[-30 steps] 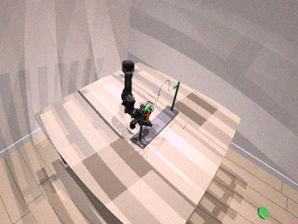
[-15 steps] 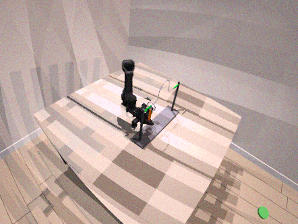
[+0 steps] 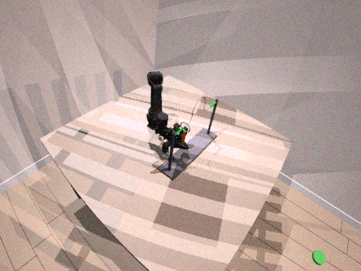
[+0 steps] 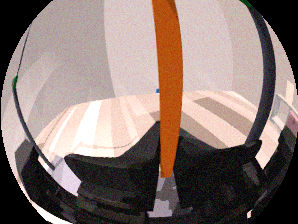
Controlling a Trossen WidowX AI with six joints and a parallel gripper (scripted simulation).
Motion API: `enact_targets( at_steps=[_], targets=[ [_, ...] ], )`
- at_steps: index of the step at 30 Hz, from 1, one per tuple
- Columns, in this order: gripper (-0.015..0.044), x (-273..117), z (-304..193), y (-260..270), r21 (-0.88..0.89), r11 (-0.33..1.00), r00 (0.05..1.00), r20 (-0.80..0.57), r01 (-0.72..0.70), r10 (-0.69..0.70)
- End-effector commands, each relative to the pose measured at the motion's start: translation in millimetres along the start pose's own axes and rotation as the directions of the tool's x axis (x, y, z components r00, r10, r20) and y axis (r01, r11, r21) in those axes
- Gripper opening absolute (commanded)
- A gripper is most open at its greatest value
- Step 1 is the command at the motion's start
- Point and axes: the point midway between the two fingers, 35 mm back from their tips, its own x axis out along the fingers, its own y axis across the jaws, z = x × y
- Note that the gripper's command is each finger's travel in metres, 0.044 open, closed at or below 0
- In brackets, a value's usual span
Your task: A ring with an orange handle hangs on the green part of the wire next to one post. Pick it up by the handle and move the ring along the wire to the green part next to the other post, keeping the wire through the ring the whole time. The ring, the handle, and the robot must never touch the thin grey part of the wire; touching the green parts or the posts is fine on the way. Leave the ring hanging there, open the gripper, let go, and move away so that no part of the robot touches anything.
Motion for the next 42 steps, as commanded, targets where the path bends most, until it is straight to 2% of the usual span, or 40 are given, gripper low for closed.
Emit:
enact_targets(
  at_steps=[1,12,27,42],
  targets=[
    [-0.0150,-0.5,2.4,7.3,0.022,1.000,1.000,0.008,-0.002,0.002],
    [-0.0150,-0.4,3.9,34.0,0.153,0.988,1.000,0.011,-0.015,0.014],
    [-0.0150,-1.7,20.6,85.7,0.452,0.891,0.999,0.020,-0.045,0.040],
    [-0.0150,-21.8,40.9,115.7,0.637,0.769,0.986,-0.083,-0.060,0.146]
  ],
)
